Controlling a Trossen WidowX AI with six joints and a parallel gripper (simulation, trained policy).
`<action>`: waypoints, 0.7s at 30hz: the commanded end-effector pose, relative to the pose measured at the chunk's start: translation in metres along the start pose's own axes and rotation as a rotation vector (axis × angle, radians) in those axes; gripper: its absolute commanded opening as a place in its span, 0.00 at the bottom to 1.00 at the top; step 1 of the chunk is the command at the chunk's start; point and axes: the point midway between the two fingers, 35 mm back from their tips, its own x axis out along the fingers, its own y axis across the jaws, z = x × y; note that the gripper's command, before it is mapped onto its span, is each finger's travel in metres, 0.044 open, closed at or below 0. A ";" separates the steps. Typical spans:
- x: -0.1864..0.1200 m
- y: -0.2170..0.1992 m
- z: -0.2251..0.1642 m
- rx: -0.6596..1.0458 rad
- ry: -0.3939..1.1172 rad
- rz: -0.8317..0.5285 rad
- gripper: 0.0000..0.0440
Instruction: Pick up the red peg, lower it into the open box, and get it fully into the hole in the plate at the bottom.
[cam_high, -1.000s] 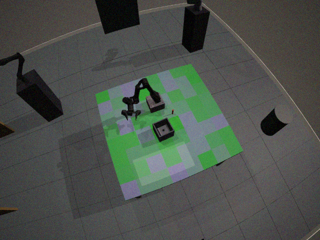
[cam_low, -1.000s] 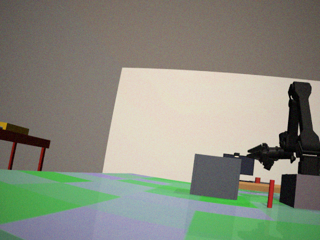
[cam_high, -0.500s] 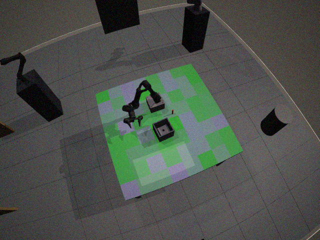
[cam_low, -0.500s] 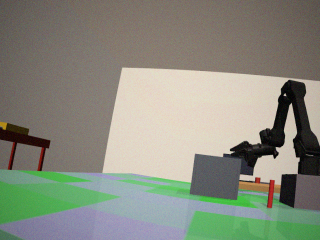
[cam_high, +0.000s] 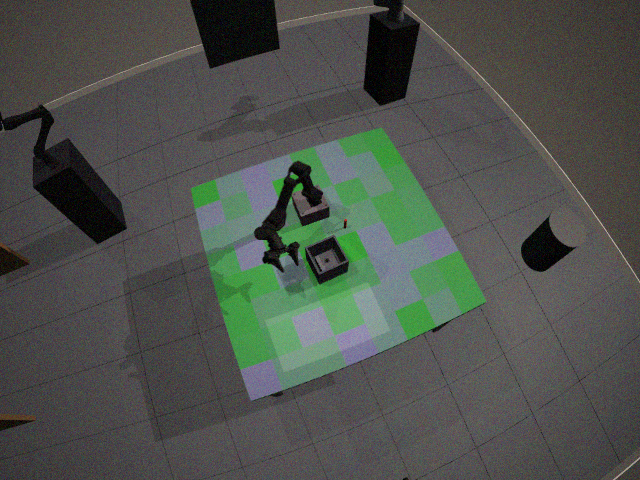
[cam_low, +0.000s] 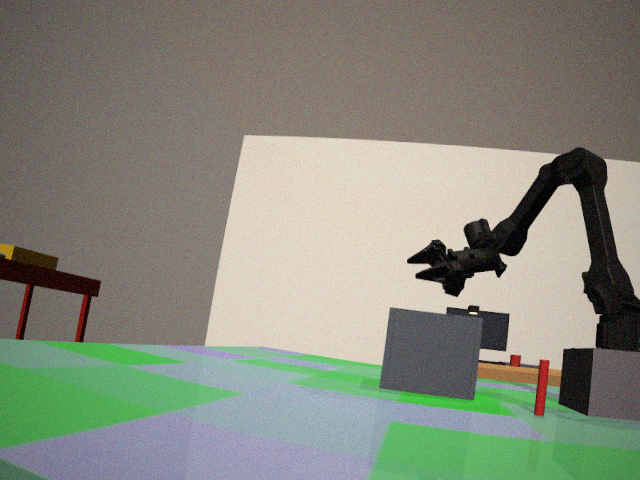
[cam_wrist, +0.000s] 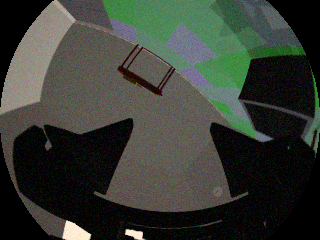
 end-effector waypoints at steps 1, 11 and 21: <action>0.016 0.001 -0.025 -0.054 0.018 -0.032 0.98; 0.074 -0.035 -0.109 -0.153 0.090 -0.193 0.98; 0.103 -0.100 -0.182 -0.196 0.127 -0.362 1.00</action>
